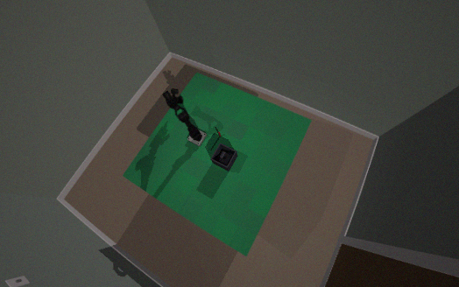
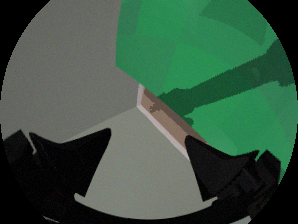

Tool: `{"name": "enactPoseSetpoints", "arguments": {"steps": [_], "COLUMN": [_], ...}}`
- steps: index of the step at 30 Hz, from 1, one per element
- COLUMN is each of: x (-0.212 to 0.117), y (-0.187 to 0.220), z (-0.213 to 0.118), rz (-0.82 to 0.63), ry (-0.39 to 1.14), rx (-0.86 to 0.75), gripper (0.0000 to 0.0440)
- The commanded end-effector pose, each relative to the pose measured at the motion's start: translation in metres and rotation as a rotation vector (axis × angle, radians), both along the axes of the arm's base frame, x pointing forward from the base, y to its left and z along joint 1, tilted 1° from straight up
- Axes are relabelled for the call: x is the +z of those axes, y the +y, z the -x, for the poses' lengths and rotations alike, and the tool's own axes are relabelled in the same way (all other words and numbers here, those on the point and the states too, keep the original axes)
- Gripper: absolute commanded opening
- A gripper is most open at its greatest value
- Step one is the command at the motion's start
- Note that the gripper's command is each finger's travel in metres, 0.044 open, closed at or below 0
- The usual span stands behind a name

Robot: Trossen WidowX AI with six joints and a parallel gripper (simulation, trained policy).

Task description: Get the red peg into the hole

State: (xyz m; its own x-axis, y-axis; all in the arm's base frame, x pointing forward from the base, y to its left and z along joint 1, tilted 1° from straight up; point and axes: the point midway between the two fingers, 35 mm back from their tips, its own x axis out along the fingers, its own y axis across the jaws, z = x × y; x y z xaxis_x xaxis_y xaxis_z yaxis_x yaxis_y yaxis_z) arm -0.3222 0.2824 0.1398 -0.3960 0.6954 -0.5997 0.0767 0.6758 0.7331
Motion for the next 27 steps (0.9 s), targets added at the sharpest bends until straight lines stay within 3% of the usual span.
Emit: {"name": "enactPoseSetpoints", "arguments": {"steps": [1,14,27], "x": [0.001,0.009,0.024], "y": [0.026,0.070,0.026], "z": [-0.047,-0.227,-0.382], "rz": [0.035,0.218,0.477], "ry": [-0.051,-0.191,-0.259], "rx": [-0.100,-0.477,-0.790], "gripper": [0.0440,0.0440,0.0434]}}
